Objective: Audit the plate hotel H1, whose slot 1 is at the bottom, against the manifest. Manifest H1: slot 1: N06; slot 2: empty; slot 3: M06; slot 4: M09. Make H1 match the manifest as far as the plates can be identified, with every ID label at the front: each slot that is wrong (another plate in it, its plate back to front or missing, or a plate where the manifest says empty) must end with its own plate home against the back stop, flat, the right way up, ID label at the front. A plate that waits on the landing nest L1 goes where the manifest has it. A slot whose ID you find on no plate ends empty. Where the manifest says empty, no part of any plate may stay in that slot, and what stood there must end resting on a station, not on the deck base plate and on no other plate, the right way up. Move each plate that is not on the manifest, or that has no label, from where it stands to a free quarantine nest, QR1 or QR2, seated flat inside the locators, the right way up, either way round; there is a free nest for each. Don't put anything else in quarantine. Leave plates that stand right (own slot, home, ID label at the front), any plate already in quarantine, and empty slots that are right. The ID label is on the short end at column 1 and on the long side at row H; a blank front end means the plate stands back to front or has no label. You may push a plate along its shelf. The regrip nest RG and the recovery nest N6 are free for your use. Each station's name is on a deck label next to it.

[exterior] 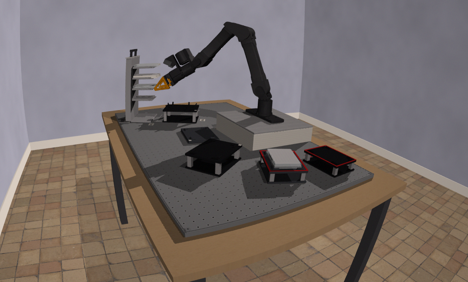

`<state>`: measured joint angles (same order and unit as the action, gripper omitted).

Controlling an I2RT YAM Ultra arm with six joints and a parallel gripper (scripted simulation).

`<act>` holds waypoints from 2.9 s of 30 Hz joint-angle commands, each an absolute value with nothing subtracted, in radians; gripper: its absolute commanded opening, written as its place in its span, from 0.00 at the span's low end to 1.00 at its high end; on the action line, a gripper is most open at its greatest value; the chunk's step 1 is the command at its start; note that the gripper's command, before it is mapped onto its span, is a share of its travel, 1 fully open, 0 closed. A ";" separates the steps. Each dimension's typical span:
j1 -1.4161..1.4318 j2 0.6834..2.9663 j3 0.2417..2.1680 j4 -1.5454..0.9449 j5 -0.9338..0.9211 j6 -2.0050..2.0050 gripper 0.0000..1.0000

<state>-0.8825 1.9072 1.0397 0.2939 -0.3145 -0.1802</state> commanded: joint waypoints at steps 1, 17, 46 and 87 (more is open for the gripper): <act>-0.878 1.874 1.078 0.282 -0.315 -0.174 0.86; -0.901 1.846 0.996 0.313 -0.329 -0.189 0.86; -0.939 1.740 0.858 0.338 -0.361 -0.211 0.86; -1.001 1.589 0.731 0.331 -0.415 -0.249 0.86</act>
<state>-0.9932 1.6291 0.7025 0.3244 -0.3988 -0.2401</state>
